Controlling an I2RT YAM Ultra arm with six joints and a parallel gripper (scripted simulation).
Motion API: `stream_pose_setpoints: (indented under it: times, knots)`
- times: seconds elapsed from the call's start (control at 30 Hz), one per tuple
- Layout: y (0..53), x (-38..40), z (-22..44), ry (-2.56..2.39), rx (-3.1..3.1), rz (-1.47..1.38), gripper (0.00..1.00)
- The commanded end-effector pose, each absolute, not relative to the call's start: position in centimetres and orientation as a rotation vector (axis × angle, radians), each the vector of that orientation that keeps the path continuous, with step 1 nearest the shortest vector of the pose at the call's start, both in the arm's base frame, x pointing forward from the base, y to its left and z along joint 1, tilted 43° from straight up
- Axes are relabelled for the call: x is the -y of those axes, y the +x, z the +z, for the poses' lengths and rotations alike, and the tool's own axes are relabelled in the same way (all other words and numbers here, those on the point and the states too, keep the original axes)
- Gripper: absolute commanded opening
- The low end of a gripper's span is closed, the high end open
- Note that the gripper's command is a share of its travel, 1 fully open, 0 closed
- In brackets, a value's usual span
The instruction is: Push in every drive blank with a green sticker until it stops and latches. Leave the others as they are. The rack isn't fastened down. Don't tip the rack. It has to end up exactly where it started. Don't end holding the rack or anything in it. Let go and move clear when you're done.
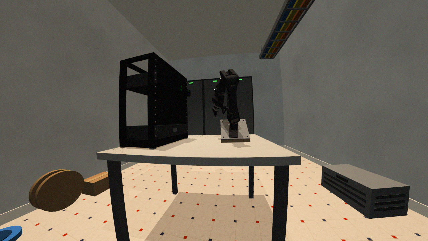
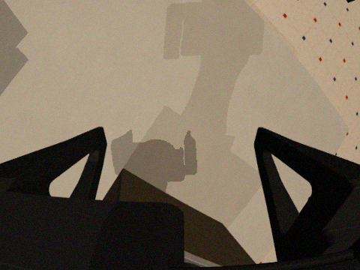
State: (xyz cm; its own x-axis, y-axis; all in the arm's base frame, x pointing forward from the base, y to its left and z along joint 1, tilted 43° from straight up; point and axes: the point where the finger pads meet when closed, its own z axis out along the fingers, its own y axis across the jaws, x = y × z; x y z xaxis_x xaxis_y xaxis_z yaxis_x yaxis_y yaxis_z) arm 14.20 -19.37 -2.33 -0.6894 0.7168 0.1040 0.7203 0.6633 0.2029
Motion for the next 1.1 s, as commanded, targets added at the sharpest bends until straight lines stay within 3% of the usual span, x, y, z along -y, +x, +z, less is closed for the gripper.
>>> stream_pose_setpoints:
  times: [0.0,1.07]
  knots:
    - [14.3,19.7,-2.2,-1.236,2.859,-0.349,1.0]
    - [15.4,20.4,-1.7,-1.228,2.98,-0.351,1.0]
